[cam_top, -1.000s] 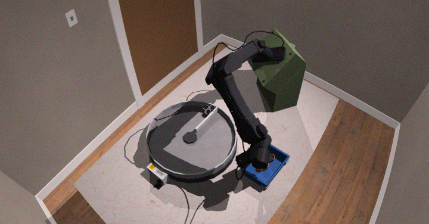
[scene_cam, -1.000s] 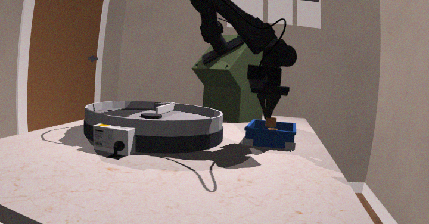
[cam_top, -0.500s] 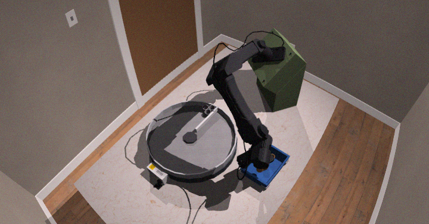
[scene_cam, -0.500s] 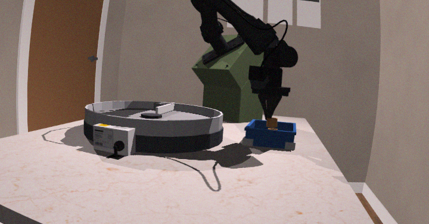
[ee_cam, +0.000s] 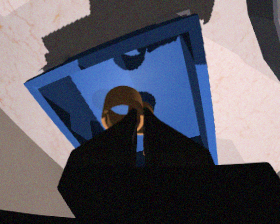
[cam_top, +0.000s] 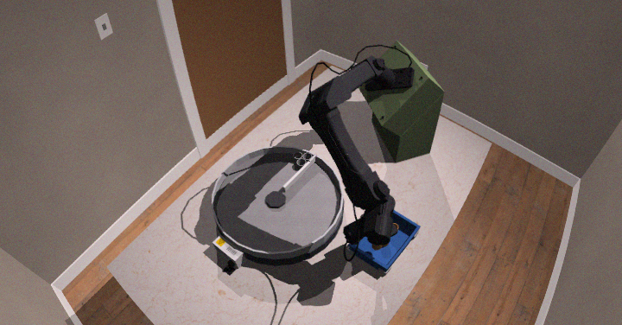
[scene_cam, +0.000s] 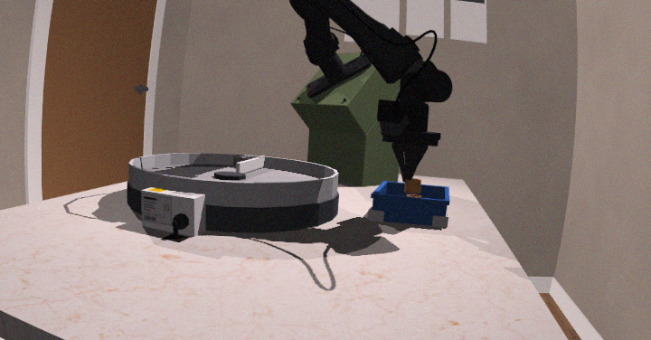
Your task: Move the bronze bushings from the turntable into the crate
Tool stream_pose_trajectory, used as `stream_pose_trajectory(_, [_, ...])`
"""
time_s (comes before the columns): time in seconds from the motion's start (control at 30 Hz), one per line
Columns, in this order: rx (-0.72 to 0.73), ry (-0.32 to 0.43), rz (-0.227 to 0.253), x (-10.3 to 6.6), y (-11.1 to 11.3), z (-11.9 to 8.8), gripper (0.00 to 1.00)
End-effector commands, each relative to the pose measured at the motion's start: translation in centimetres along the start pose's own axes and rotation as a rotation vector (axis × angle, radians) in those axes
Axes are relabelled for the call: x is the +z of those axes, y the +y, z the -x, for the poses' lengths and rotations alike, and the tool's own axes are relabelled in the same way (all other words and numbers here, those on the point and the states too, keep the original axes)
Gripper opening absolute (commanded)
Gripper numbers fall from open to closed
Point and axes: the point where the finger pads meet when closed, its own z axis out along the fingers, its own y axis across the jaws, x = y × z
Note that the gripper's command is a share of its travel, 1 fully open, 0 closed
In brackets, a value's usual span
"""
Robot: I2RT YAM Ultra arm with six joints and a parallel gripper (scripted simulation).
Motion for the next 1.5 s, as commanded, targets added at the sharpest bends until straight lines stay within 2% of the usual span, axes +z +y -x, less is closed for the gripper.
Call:
stream_pose_trajectory(0.0, [0.019,-0.037,0.051,-2.3,1.8,1.3,0.00])
stream_pose_trajectory(0.5, [0.019,-0.037,0.050,-2.3,1.8,1.2,0.00])
stream_pose_trajectory(0.73, [-0.011,-0.017,0.029,-1.4,1.8,0.1,0.00])
stream_pose_trajectory(0.77, [0.013,-0.034,0.049,-2.5,1.8,1.6,0.00])
stream_pose_trajectory(1.47, [0.014,-0.035,0.049,-2.5,1.8,1.6,0.00])
